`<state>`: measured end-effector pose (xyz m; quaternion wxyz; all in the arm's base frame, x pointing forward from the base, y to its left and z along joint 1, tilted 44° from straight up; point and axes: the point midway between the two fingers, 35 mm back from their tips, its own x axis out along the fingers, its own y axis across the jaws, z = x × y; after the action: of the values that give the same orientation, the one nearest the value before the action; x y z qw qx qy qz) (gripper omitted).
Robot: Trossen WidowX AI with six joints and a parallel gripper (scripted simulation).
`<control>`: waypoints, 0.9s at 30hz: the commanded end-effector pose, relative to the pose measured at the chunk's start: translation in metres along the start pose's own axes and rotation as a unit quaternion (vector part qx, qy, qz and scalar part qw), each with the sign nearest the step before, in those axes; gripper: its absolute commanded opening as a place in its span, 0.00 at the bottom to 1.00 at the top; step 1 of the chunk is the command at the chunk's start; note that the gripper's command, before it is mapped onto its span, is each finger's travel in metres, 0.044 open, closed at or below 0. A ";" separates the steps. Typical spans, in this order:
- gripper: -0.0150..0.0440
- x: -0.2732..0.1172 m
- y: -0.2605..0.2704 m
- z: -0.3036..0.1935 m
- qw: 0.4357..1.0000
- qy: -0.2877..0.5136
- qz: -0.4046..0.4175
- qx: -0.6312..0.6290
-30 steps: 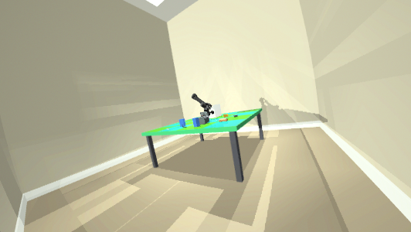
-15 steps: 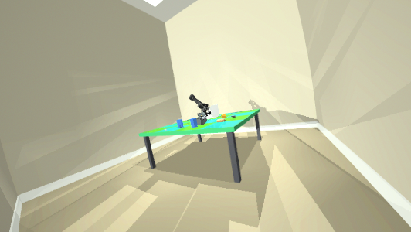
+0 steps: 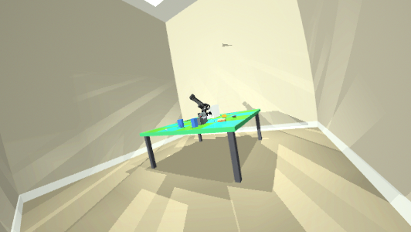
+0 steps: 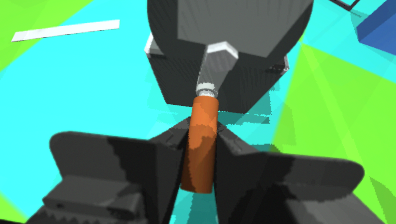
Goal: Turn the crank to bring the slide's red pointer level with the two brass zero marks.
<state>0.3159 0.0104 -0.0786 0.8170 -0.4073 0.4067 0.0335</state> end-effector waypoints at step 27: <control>0.25 -0.001 -0.016 0.001 1.000 0.004 -0.013 0.006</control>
<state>0.3181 0.0057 -0.0739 0.8165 -0.4066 0.4087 0.0320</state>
